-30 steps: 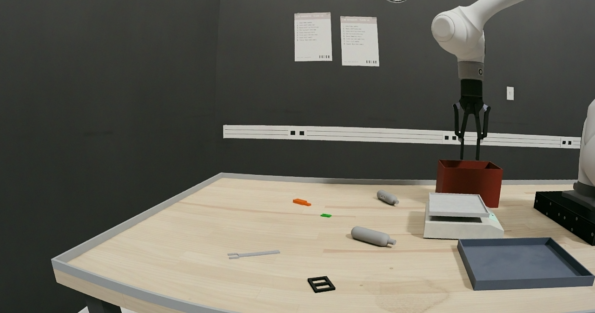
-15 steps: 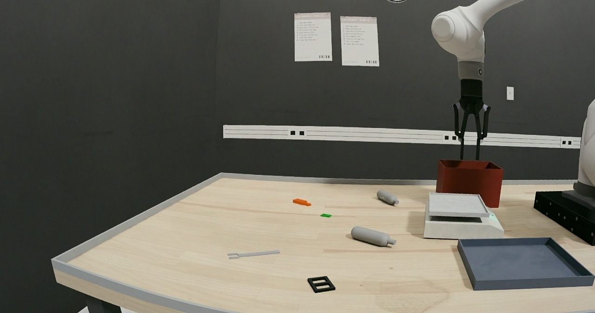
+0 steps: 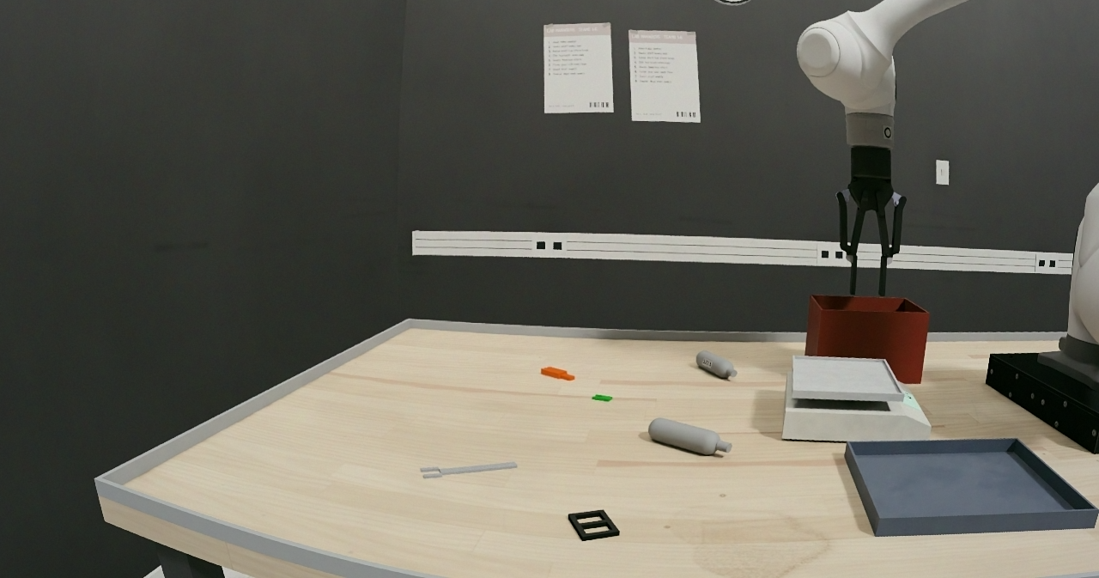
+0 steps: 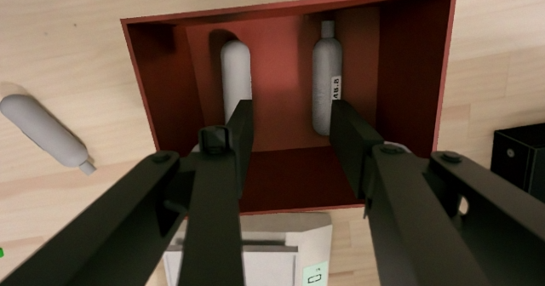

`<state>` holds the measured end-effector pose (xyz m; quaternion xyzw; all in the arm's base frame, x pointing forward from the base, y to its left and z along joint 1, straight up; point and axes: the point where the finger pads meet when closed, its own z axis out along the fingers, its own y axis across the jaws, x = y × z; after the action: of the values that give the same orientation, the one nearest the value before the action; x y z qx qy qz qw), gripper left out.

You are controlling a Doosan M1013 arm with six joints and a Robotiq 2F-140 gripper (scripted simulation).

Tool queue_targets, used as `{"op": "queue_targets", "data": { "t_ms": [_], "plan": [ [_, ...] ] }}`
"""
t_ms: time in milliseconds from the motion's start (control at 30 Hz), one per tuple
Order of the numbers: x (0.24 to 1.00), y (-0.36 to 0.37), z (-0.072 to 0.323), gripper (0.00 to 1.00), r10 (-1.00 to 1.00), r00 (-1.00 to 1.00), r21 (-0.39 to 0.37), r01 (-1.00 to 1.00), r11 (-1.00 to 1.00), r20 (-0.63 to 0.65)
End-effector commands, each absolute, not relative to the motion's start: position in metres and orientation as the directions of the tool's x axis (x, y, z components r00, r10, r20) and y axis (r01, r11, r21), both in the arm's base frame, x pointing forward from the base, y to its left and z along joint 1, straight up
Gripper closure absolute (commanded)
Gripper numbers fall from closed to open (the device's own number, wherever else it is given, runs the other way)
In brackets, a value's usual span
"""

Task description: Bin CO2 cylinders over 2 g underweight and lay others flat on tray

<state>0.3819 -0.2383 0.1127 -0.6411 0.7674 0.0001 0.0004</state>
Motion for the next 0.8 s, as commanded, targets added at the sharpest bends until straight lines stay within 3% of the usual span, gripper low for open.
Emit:
{"op": "queue_targets", "data": {
  "t_ms": [0, 767],
  "plan": [
    [0.382, -0.239, 0.115, 0.61, -0.984, -0.178, -0.002, -0.984, 0.178, -0.001],
    [0.382, -0.239, 0.153, 0.61, -0.984, -0.178, -0.002, -0.984, 0.178, -0.001]
  ]
}}
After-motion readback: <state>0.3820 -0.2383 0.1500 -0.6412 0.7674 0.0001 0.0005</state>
